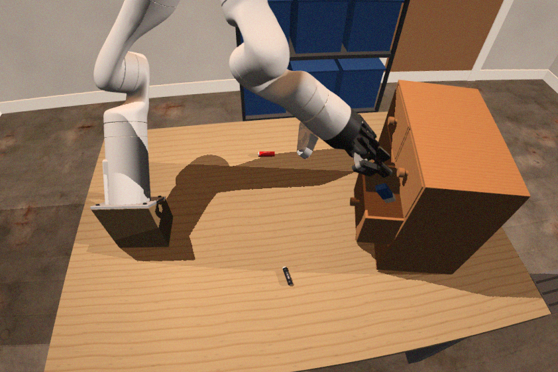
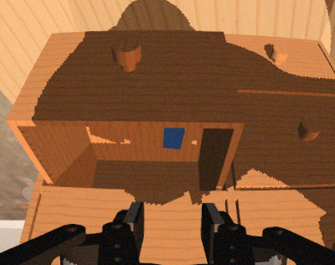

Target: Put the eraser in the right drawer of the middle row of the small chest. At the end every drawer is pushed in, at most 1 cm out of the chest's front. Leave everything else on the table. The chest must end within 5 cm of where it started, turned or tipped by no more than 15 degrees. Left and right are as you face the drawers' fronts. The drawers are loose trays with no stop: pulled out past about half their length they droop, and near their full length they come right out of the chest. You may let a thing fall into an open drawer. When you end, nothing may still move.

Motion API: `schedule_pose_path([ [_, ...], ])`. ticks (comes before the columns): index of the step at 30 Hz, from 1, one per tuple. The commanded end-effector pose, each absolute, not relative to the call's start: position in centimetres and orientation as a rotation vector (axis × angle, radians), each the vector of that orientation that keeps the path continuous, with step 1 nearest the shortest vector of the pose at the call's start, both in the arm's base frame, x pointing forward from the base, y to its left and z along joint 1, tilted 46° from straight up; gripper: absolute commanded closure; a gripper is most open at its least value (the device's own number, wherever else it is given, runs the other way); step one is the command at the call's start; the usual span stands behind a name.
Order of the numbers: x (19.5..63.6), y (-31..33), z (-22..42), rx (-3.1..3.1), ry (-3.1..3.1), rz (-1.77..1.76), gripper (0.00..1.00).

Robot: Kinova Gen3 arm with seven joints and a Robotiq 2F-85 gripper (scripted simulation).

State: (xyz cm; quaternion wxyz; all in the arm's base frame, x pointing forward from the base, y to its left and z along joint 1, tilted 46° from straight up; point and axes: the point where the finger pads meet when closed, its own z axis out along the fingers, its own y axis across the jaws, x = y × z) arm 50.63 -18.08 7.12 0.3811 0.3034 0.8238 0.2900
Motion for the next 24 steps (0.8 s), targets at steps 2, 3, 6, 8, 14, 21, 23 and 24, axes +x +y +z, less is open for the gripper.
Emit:
schedule_pose_path([
  [2, 50.64, -18.17, 7.17, 0.775, 2.101, 0.738, 0.00],
  [3, 50.64, -18.17, 7.17, 0.775, 2.101, 0.738, 0.00],
  [6, 50.64, -18.17, 7.17, 0.775, 2.101, 0.738, 0.00],
  [8, 50.64, -18.17, 7.17, 0.775, 2.101, 0.738, 0.00],
  [14, 50.64, -18.17, 7.17, 0.775, 2.101, 0.738, 0.00],
  [21, 50.12, -18.04, 7.26, 0.775, 2.101, 0.738, 0.00],
  [23, 49.93, -18.00, 7.29, 0.775, 2.101, 0.738, 0.00],
  [24, 49.93, -18.00, 7.29, 0.775, 2.101, 0.738, 0.00],
])
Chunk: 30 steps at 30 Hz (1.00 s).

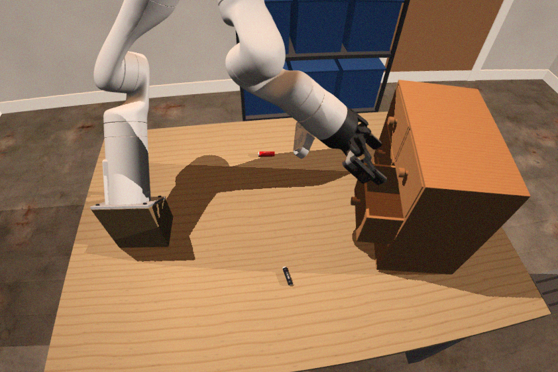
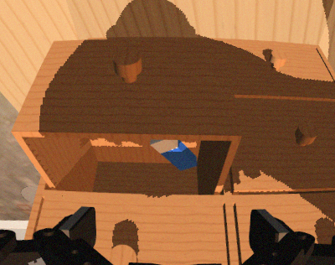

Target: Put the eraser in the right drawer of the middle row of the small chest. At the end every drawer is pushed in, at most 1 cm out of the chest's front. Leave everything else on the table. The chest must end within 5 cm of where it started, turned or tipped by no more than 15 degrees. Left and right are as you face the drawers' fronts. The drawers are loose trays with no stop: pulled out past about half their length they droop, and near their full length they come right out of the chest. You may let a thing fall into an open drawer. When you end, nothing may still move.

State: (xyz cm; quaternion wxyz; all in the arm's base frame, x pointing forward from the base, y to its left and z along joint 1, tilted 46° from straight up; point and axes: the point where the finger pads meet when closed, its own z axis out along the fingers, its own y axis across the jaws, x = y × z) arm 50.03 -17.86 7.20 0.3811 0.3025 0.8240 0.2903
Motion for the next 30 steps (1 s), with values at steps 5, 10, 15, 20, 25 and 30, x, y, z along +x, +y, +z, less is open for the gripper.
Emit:
schedule_pose_path([
  [5, 48.4, -17.6, 7.6, 0.775, 2.101, 0.738, 0.00],
  [10, 46.1, -17.1, 8.0, 0.775, 2.101, 0.738, 0.00],
  [15, 43.2, -16.4, 8.5, 0.775, 2.101, 0.738, 0.00],
  [20, 41.4, -16.0, 8.8, 0.775, 2.101, 0.738, 0.00],
  [25, 38.8, -15.3, 9.2, 0.775, 2.101, 0.738, 0.00],
  [30, 36.9, -14.9, 9.6, 0.775, 2.101, 0.738, 0.00],
])
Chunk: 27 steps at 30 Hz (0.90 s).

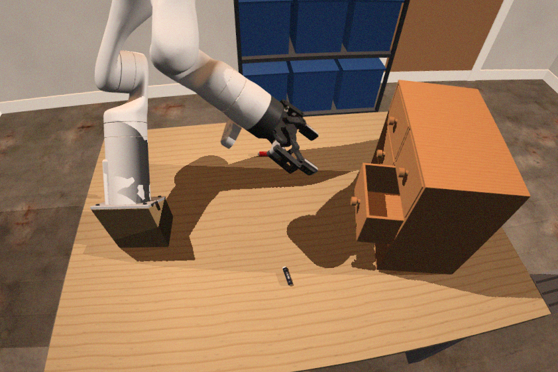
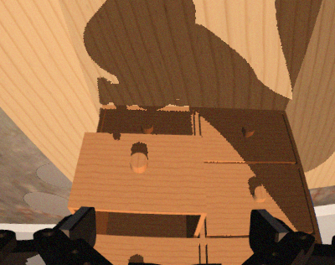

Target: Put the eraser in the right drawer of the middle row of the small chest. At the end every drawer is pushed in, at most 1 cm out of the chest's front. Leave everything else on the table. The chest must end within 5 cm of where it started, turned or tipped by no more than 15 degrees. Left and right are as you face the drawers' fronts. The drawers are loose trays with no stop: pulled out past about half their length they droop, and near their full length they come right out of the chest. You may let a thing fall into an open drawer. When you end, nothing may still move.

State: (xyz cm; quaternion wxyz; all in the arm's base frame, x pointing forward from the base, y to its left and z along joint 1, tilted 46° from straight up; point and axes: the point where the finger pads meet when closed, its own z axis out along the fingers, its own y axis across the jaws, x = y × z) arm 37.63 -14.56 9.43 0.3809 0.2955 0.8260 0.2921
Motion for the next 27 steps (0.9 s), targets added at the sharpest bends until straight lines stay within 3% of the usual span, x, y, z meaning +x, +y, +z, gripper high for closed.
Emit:
schedule_pose_path([
  [1, 36.63, -14.82, 9.62, 0.775, 2.101, 0.738, 0.00],
  [27, 35.94, -14.65, 9.76, 0.774, 2.104, 0.741, 0.00],
])
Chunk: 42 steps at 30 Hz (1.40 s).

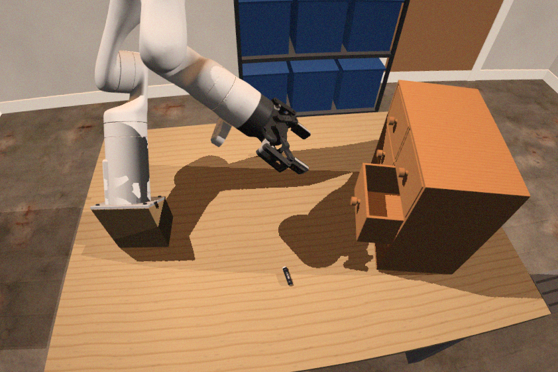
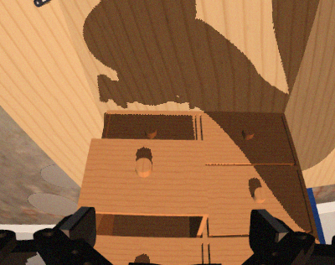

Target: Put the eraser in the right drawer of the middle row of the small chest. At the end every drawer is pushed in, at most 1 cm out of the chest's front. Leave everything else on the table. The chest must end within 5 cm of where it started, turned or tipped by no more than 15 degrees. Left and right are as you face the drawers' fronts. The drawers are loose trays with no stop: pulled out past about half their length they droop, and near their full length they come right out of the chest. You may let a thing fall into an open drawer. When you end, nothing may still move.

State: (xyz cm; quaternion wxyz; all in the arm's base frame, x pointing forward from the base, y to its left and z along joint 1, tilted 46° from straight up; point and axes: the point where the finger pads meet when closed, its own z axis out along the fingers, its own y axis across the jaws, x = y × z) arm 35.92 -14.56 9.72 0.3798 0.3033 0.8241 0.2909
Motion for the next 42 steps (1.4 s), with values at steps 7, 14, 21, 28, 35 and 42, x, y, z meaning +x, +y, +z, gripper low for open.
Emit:
schedule_pose_path([
  [7, 35.95, -14.65, 9.80, 0.772, 2.110, 0.746, 0.00],
  [14, 35.95, -14.67, 9.83, 0.770, 2.117, 0.751, 0.00],
  [21, 35.94, -14.73, 9.88, 0.766, 2.132, 0.760, 0.00],
  [28, 35.92, -14.81, 9.92, 0.763, 2.147, 0.767, 0.00],
  [35, 35.92, -14.87, 10.02, 0.756, 2.170, 0.783, 0.00],
  [42, 35.90, -14.98, 10.11, 0.749, 2.199, 0.799, 0.00],
])
